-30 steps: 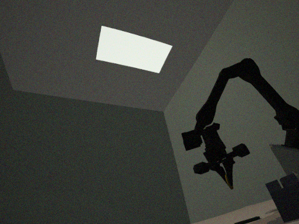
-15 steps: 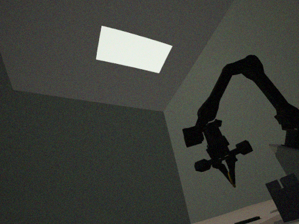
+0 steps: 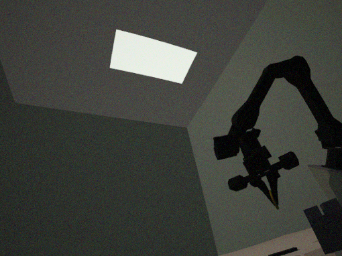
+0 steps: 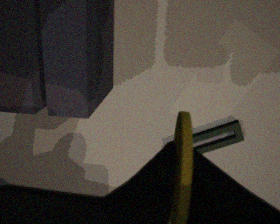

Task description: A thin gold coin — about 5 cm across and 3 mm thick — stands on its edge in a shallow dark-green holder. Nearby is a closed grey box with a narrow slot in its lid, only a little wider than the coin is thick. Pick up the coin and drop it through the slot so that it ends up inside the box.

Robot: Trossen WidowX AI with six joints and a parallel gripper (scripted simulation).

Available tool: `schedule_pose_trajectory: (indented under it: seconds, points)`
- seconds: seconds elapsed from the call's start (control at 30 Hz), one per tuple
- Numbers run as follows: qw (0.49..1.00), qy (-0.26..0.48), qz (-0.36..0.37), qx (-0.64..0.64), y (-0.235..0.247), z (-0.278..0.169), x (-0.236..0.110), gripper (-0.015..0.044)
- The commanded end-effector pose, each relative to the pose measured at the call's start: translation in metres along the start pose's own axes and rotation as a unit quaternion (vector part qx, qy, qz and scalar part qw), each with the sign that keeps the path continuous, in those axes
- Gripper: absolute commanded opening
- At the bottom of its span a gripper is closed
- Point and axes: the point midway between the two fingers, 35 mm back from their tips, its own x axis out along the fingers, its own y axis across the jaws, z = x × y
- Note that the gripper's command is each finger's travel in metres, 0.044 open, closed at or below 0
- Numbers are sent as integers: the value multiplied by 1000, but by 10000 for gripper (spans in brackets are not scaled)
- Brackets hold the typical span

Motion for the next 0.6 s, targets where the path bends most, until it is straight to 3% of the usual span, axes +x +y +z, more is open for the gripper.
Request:
schedule_pose_trajectory:
  seconds: [0.0,0.57]
  points:
    - [1000,-3,-1,2,9,6,-1,0]
    - [1000,-4,2,1,48,29,0,0]
